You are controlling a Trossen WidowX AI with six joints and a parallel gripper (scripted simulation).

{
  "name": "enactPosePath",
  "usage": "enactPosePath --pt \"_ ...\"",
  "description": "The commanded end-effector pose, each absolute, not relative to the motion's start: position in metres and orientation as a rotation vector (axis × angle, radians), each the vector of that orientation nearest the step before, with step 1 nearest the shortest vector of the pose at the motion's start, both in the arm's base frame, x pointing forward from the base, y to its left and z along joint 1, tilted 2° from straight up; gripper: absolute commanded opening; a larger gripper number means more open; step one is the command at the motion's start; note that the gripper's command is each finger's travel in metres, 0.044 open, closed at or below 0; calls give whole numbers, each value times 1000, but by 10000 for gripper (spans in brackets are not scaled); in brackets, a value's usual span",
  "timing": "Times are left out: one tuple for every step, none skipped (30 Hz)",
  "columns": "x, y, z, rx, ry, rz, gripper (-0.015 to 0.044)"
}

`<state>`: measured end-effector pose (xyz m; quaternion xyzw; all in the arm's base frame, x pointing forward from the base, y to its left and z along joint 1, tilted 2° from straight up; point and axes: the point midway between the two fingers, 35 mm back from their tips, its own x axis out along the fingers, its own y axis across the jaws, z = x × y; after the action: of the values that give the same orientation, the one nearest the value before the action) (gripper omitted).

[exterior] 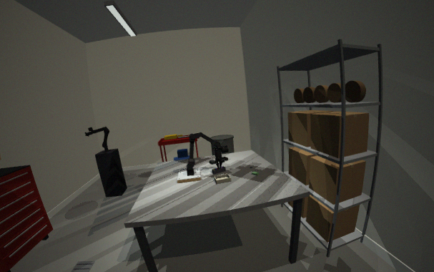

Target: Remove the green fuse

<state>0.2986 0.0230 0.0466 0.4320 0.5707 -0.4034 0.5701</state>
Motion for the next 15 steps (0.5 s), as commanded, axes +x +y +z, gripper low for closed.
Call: enactPosePath --pt "298 24 44 1020 1343 -952 72" --pt "298 24 44 1020 1343 -952 72" --pt "298 24 44 1020 1343 -952 72" --pt "298 24 44 1020 1343 -952 72" --pt "298 23 45 1013 1342 -949 65" --pt "298 23 45 1013 1342 -949 58" --pt "298 23 45 1013 1342 -949 52" --pt "298 23 45 1013 1342 -949 45" --pt "298 23 45 1013 1342 -949 38" --pt "298 23 45 1013 1342 -949 32" --pt "298 23 45 1013 1342 -949 25" --pt "298 23 45 1013 1342 -949 18" --pt "298 23 45 1013 1342 -949 12" --pt "298 23 45 1013 1342 -949 5" --pt "298 23 45 1013 1342 -949 0"
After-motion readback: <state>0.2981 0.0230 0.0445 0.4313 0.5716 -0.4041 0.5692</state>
